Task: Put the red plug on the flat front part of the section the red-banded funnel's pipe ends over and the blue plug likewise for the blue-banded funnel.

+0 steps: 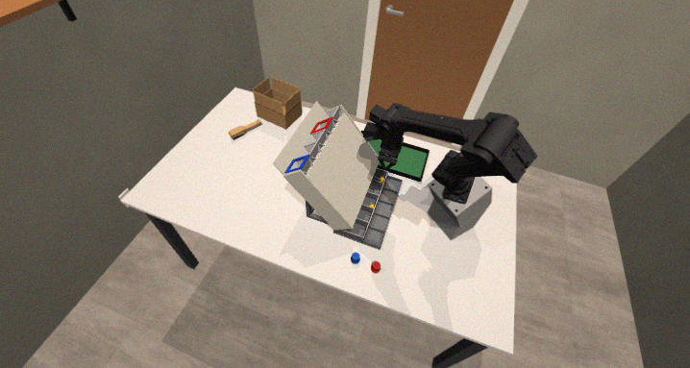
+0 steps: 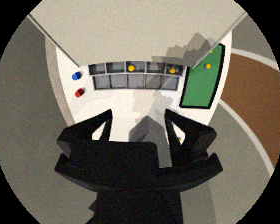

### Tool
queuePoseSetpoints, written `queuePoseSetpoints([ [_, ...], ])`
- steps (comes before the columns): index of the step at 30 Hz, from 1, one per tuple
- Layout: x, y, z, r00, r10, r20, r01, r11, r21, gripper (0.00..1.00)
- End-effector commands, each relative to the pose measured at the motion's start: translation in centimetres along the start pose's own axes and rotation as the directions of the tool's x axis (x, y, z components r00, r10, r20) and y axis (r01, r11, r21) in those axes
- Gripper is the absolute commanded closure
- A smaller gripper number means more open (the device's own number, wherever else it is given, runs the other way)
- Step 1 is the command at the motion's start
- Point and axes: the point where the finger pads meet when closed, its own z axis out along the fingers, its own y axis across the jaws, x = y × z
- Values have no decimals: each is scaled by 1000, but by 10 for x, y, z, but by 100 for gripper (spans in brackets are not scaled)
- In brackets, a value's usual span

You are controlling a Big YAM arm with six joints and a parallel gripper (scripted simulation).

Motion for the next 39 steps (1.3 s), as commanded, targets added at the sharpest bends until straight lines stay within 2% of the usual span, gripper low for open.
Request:
queuePoseSetpoints([
  [1, -4, 0, -2, 1000, -3, 9, 3, 1000, 3, 20],
  [28, -4, 0, -2, 1000, -3, 9, 3, 1000, 3, 20],
  [39, 5, -93, 57, 1000, -3, 9, 3, 1000, 3, 20],
])
